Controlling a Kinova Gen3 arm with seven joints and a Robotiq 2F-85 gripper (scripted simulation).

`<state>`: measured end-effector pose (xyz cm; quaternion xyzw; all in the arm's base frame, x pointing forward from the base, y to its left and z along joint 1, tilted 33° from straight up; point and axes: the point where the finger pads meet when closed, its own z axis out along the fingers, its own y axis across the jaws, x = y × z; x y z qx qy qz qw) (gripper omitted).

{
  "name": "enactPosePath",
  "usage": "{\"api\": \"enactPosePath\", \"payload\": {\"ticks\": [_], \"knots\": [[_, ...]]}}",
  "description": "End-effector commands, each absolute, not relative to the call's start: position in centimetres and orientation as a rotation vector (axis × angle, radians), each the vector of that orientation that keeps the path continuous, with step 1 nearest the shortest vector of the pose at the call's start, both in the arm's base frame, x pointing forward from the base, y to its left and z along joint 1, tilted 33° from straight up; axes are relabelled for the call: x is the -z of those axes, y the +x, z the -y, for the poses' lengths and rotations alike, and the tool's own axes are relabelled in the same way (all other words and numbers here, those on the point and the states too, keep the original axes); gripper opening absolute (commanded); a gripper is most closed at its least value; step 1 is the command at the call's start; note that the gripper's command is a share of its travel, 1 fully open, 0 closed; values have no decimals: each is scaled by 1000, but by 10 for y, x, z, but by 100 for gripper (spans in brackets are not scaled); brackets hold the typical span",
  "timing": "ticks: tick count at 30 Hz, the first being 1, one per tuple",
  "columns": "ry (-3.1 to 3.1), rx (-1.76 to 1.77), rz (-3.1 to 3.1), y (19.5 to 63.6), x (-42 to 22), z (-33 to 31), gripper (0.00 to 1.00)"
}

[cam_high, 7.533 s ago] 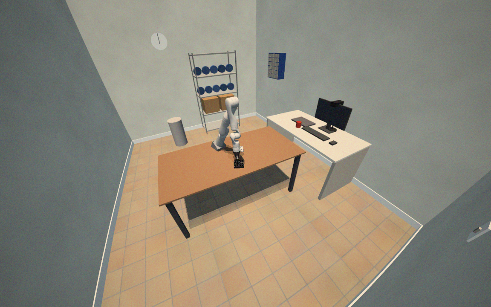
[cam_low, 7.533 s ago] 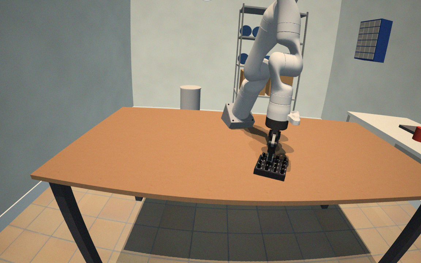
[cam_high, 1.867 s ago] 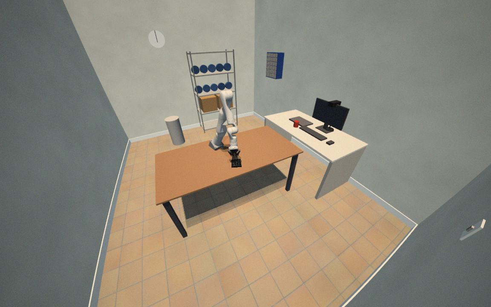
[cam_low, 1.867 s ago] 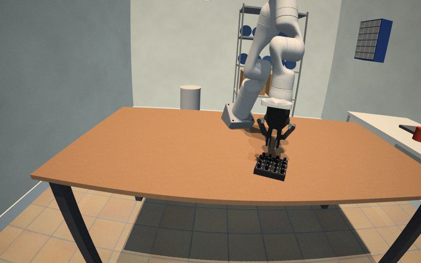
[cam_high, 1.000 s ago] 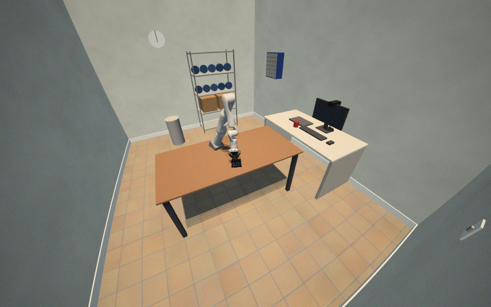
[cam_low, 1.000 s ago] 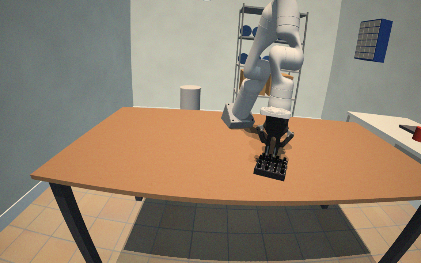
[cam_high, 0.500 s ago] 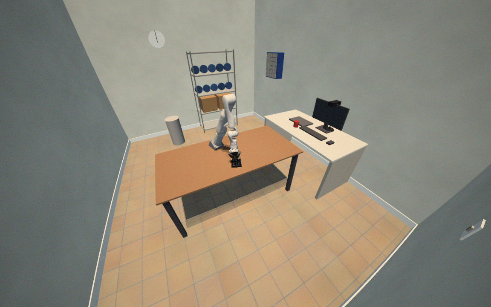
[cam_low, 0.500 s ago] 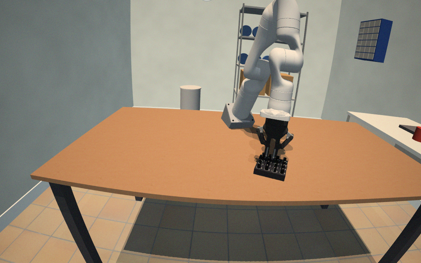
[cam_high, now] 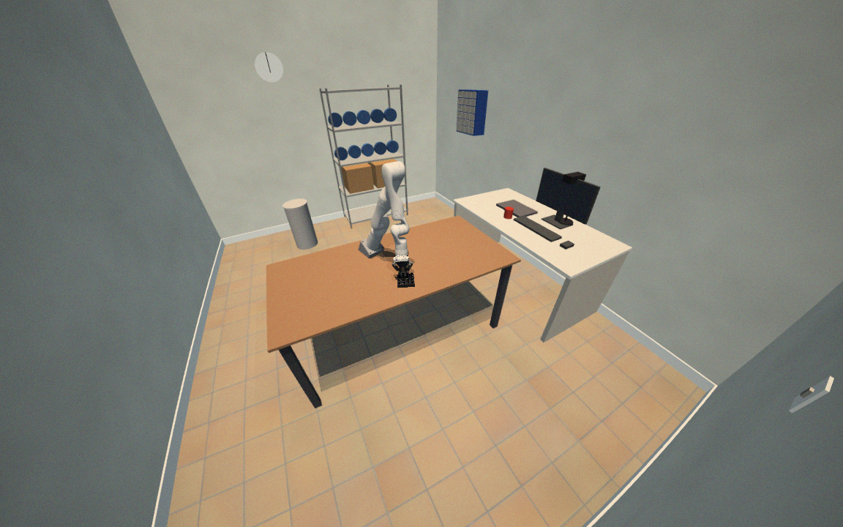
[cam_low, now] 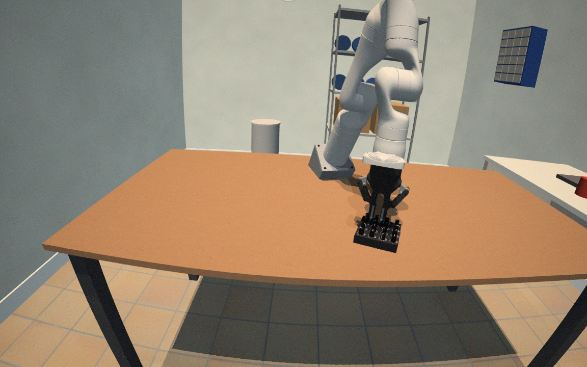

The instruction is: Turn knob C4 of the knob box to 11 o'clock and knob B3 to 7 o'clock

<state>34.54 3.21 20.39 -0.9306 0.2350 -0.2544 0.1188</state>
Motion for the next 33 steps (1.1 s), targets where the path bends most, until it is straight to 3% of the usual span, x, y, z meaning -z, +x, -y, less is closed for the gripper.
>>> {"api": "enactPosePath", "payload": {"ticks": [1,33], "knots": [[-2720,745,-687,346,-204,-32,19],[-2720,745,-687,349,-199,-33,19]]}}
